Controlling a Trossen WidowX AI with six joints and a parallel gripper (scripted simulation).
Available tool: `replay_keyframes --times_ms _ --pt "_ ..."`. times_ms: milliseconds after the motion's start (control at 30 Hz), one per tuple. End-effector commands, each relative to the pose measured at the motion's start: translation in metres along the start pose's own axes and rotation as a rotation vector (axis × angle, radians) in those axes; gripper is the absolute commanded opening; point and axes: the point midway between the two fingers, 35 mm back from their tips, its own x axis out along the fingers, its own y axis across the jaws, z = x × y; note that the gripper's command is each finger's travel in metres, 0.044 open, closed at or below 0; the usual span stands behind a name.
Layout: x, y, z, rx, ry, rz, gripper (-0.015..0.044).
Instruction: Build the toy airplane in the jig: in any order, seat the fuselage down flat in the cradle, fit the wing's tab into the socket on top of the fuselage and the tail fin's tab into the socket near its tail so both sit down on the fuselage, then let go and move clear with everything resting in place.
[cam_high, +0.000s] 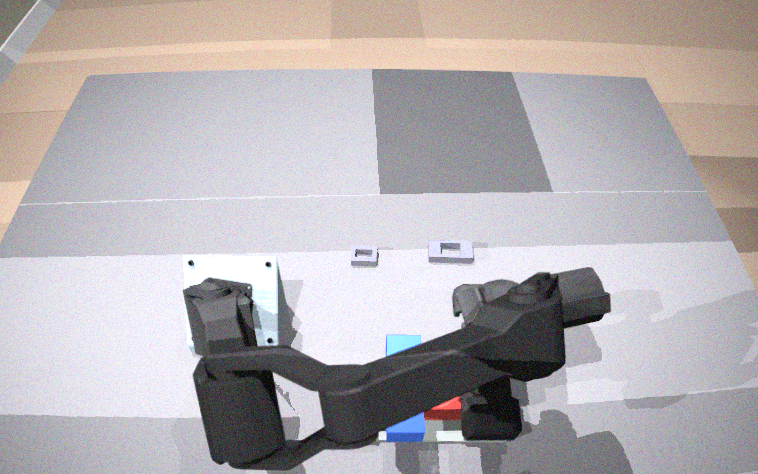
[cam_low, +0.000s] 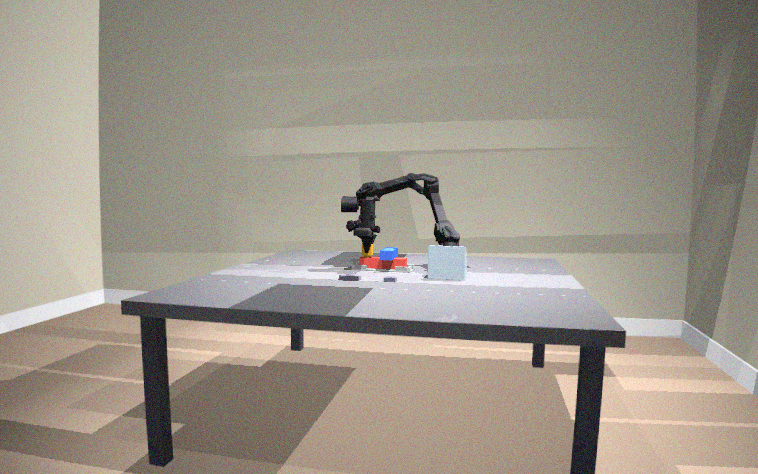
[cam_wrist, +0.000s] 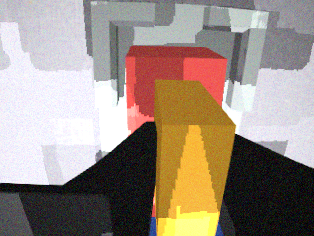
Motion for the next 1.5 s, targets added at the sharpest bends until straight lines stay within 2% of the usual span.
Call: replay_keyframes --times_ms 0,33,367,667,933,1467 --pt "0.0 0.0 0.0 0.0 0.0 0.001 0.0" --pt "0.0 0.0 0.0 0.0 0.0 0.001 0.0" --pt "0.0 0.0 0.0 0.0 0.0 0.001 0.026" --pt "-0.002 0.0 0.0 0.0 -0.001 0.001 0.026" --pt "-0.089 0.001 0.0 -0.019 -0.02 0.003 0.026" --pt "-0.091 0.002 0.002 -0.019 -0.021 0.003 0.026"
